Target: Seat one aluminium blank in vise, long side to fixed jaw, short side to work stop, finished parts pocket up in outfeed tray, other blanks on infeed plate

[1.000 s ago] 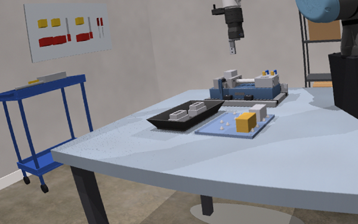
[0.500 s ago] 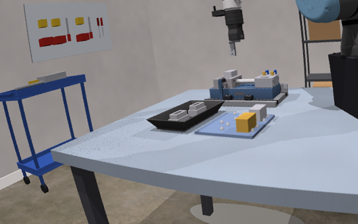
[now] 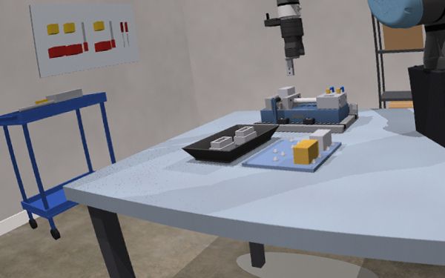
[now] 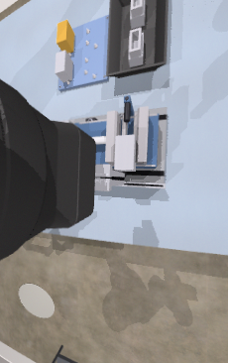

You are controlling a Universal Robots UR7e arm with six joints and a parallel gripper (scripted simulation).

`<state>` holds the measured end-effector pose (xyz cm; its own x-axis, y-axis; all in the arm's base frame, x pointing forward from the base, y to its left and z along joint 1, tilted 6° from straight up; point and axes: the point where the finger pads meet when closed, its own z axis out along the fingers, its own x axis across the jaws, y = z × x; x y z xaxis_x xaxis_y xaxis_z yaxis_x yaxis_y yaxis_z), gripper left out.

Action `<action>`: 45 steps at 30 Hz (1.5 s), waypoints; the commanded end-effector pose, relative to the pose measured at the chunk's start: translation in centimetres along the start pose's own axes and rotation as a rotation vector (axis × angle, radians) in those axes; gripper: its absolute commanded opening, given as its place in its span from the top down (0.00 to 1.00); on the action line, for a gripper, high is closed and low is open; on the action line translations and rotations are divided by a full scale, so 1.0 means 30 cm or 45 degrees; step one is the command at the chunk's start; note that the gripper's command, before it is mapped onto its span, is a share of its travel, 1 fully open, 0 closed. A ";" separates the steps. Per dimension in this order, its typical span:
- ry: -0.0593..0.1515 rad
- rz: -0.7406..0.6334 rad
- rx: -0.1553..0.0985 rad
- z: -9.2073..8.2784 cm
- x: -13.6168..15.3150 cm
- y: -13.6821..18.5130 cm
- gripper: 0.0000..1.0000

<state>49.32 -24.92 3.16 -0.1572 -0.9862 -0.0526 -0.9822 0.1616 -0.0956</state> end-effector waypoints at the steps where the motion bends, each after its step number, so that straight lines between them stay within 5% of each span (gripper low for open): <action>1: 0.001 0.000 0.002 0.029 0.001 -0.002 1.00; 19: 0.001 0.000 0.002 0.100 0.002 -0.002 1.00; 45: 0.001 0.000 0.002 0.109 0.002 -0.002 1.00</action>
<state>49.67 -24.83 -0.15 -0.1572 -0.9862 -0.0525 -0.9822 0.1617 -0.0957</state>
